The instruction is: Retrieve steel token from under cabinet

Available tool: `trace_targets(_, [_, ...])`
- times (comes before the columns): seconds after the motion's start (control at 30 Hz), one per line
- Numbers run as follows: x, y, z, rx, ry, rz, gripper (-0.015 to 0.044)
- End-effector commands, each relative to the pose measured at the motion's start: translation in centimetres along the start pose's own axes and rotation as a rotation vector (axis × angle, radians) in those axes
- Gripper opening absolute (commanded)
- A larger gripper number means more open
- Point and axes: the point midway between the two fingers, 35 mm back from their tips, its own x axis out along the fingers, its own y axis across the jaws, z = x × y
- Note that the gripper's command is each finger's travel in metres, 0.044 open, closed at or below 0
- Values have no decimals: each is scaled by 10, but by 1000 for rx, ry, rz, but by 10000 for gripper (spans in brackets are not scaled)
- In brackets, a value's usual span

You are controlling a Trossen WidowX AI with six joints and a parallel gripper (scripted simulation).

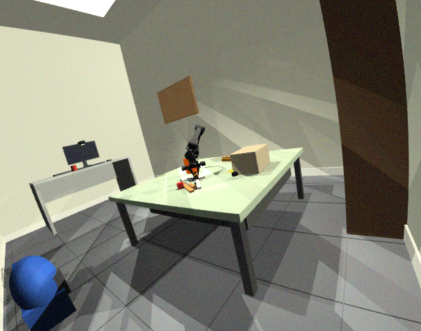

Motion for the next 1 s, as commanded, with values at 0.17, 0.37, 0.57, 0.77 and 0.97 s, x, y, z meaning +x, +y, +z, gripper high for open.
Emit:
trace_targets(0.17, [-5,-6,11,1,-18,-4,0])
trace_targets(0.37, [-5,-9,14,1,-18,-4,0])
trace_targets(0.57, [-5,-12,18,1,-18,-4,0])
trace_targets(0.77, [-5,-14,22,0,-19,-4,0])
trace_targets(0.97, [-6,-16,26,0,-19,-4,0])
